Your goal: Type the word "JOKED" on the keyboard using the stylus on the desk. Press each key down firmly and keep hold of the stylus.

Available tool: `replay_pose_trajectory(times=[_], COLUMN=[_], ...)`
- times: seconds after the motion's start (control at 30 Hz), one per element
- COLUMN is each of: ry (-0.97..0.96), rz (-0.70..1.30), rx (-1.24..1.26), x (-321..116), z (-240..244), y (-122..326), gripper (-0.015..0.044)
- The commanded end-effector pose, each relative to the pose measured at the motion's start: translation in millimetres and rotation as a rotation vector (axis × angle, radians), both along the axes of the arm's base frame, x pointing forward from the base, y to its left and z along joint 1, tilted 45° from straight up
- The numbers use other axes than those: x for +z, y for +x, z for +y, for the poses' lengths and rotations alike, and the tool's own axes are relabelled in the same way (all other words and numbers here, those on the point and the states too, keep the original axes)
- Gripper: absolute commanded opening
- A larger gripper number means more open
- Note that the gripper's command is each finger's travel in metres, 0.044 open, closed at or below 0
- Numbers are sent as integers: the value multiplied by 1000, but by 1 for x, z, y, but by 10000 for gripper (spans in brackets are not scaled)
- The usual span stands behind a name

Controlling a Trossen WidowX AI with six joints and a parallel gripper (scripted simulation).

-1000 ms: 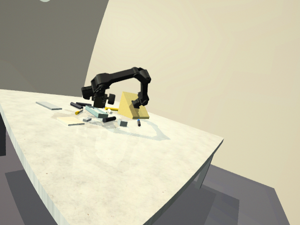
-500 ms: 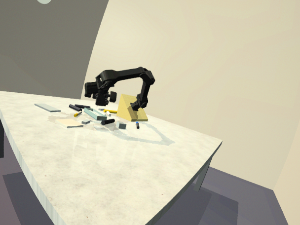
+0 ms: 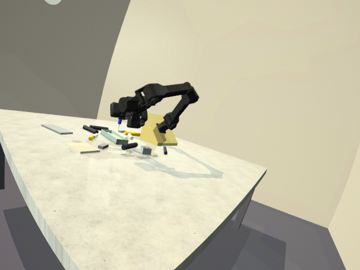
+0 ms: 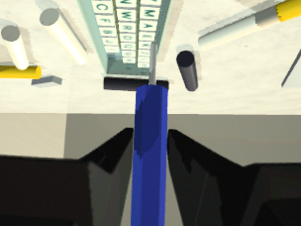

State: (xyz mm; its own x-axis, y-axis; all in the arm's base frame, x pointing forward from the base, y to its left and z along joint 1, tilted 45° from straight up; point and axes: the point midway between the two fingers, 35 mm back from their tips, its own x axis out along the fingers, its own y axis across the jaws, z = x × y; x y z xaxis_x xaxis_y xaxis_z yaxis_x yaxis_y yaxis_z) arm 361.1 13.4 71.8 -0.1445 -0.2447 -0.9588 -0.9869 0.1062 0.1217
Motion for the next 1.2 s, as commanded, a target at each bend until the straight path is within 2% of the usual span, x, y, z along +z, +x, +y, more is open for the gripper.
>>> replay_pose_trajectory(times=[0.0,0.93,1.03,1.17], ry=[-5,-4,-4,-4], rz=[1,1,1,1], rx=[5,5,5,5], x=[0,-25,-25,-27], z=[-3,22,21,23], y=[-1,-2,0,0], gripper=[0,0,79,81])
